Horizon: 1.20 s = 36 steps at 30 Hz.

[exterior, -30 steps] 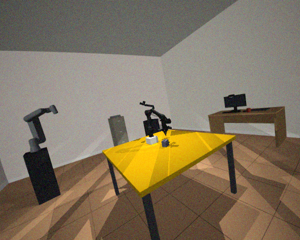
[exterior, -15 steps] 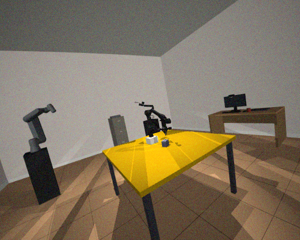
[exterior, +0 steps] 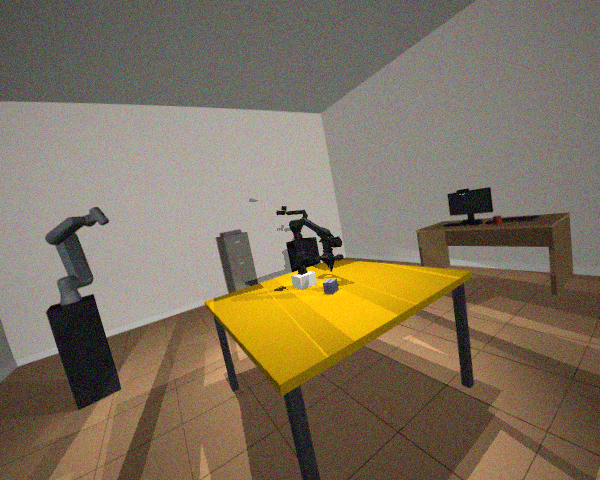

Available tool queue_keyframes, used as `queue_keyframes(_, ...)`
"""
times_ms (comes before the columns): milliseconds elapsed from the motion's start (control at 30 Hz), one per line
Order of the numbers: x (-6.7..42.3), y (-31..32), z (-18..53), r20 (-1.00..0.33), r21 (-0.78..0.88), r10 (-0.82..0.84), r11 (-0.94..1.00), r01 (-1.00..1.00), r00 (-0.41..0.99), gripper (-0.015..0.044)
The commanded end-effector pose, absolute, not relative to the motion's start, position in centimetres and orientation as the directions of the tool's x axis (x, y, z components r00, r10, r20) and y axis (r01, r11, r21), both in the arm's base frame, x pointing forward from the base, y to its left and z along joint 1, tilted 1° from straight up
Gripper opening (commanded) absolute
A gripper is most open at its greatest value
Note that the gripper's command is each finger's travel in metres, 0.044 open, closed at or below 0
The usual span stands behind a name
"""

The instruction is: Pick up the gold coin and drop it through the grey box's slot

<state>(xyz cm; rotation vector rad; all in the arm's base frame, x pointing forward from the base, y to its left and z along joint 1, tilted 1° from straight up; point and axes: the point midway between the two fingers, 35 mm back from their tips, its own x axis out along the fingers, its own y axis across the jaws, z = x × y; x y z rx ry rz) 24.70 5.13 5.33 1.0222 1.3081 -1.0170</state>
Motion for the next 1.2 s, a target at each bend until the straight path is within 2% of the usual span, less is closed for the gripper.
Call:
queue_keyframes(0, 25.3, 4.7, 5.4, -1.0, 0.009, -0.002, 0.247, 0.969, 0.01, 0.0)
queue_keyframes(1167, 30.3, -2.0, 5.7, -1.0, 0.012, -0.008, 0.246, 0.969, 0.014, 0.0)
